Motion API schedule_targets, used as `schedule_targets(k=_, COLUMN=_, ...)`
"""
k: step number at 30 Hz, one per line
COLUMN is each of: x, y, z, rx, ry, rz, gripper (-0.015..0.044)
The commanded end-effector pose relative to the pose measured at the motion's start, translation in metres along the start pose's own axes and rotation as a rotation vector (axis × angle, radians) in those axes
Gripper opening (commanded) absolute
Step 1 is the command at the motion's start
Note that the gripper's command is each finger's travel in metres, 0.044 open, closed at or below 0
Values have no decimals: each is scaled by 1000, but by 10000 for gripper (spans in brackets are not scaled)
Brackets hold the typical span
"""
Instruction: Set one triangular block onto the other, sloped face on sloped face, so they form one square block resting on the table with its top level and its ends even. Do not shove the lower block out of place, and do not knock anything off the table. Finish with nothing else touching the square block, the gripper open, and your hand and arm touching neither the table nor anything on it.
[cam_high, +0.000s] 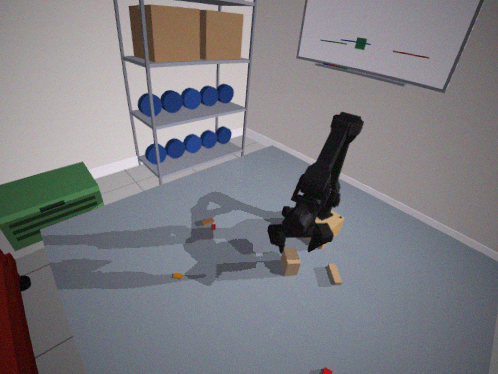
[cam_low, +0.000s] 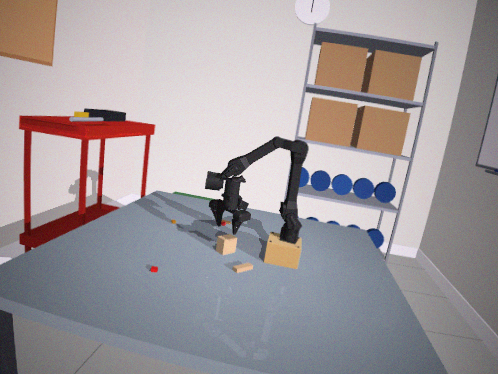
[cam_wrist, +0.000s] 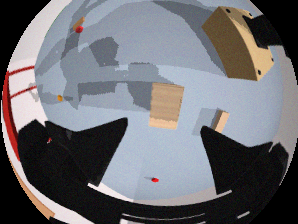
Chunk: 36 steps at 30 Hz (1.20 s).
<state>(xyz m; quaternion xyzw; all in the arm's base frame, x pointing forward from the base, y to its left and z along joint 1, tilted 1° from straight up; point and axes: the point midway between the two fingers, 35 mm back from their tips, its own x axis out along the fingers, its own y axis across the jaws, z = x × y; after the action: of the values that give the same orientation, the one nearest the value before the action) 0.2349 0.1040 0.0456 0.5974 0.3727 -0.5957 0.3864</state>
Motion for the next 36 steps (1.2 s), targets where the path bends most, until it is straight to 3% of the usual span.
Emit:
schedule_targets(k=1, x=-52, y=-2, z=2, rx=3, ry=18, rz=15, gripper=440)
schedule_targets(k=36, x=-51, y=1, z=-1, rx=-2, ry=33, rz=28, gripper=440)
